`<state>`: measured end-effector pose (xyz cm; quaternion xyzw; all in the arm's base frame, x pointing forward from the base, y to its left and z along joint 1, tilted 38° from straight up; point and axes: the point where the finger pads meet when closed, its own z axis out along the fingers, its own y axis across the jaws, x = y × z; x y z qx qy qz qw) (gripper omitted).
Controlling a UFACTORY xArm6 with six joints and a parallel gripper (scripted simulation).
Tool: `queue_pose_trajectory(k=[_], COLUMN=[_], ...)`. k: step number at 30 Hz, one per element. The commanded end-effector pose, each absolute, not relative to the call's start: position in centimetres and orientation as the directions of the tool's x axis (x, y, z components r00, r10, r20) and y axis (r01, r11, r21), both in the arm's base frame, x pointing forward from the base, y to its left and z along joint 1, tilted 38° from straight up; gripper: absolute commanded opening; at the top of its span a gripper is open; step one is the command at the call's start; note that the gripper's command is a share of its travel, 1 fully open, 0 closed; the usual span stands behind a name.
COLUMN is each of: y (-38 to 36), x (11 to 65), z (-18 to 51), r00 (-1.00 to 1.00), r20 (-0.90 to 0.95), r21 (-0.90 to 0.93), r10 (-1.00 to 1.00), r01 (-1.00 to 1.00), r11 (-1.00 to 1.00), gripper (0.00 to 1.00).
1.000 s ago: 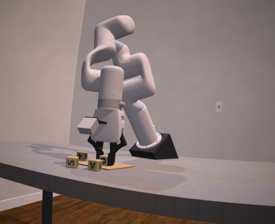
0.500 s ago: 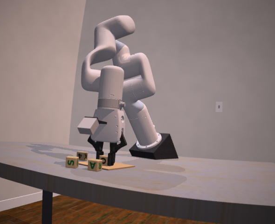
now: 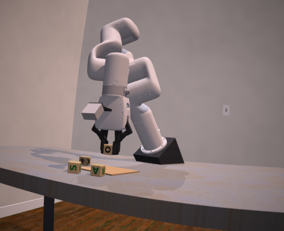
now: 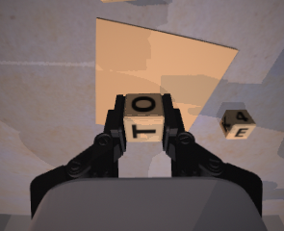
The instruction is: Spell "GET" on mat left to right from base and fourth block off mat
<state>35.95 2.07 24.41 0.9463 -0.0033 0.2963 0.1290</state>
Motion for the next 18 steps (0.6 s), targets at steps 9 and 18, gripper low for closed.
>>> queue_pose_trajectory(k=[9,18], y=[3.3,3.3], x=[33.0,33.0], z=[28.5,28.6], r00=[0.825,0.825], r20=[0.561,0.561], r21=[0.245,0.245], r10=[0.07,0.069], r01=[-0.085,-0.085], r11=[-0.966,-0.966], gripper=[0.27,0.27])
